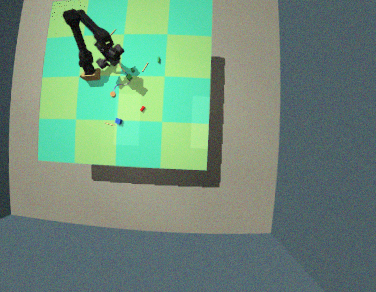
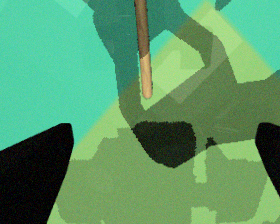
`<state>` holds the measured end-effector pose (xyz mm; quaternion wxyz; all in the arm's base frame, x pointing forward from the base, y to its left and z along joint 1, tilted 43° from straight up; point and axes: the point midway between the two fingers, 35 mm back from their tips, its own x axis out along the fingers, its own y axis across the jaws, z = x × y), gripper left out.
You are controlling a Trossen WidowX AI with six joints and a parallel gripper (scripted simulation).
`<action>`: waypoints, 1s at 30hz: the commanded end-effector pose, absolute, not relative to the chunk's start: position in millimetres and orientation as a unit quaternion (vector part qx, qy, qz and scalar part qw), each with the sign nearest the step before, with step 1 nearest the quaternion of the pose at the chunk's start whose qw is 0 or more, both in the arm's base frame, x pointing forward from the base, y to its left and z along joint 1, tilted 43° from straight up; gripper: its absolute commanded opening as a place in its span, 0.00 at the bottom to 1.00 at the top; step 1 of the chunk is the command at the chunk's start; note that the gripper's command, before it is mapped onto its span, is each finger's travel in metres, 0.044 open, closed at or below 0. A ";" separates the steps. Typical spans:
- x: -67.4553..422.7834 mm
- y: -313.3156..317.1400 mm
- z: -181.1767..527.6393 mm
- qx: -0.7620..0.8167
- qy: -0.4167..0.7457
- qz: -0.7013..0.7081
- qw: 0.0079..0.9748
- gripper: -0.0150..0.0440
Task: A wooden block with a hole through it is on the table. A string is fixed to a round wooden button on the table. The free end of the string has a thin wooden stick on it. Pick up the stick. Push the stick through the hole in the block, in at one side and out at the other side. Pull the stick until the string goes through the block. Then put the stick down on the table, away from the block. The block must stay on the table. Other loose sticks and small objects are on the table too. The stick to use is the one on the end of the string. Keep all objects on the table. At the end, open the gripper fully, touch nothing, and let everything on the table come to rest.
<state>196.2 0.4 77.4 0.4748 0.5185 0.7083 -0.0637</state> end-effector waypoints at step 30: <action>199.1 -13.0 89.4 0.521 0.702 -0.065 0.481 1.00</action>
